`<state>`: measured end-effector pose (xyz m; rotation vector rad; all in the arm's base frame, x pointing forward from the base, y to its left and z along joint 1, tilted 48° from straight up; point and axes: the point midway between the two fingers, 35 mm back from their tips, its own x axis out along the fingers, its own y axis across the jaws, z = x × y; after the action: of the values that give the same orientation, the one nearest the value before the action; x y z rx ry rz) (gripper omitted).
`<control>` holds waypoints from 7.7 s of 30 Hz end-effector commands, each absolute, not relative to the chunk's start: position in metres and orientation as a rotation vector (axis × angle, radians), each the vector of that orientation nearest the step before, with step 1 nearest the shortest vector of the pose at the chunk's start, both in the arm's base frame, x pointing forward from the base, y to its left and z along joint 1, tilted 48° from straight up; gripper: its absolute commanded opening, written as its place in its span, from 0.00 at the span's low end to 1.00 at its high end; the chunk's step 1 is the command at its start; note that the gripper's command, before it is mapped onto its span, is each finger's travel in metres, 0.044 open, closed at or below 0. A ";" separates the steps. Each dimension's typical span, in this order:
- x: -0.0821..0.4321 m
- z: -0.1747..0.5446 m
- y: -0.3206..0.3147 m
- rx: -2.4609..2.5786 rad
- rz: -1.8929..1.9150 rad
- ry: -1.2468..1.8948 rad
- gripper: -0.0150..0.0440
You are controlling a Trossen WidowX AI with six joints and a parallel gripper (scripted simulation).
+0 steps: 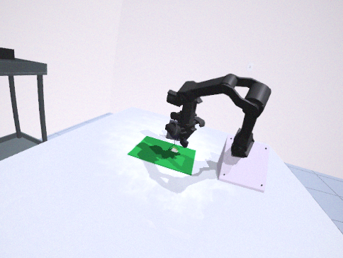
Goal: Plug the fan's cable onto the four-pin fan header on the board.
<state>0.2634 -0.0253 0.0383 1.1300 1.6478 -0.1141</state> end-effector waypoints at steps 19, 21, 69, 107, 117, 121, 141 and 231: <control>0.252 0.016 -0.014 0.879 -0.379 1.570 0.25; 0.252 0.015 -0.014 0.859 -0.402 1.554 0.25; 0.257 0.023 -0.005 0.722 -0.728 0.853 0.25; 0.252 0.052 -0.001 0.885 -0.721 0.429 0.25; 0.250 0.054 -0.005 0.886 -0.725 0.429 0.25; 0.250 0.054 -0.005 0.886 -0.725 0.429 0.25; 0.251 0.046 0.009 0.888 -0.729 0.430 0.25; 0.260 -0.005 0.070 0.889 -0.730 0.433 0.25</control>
<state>0.2584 0.0675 -0.0045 0.8839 0.4390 -0.7292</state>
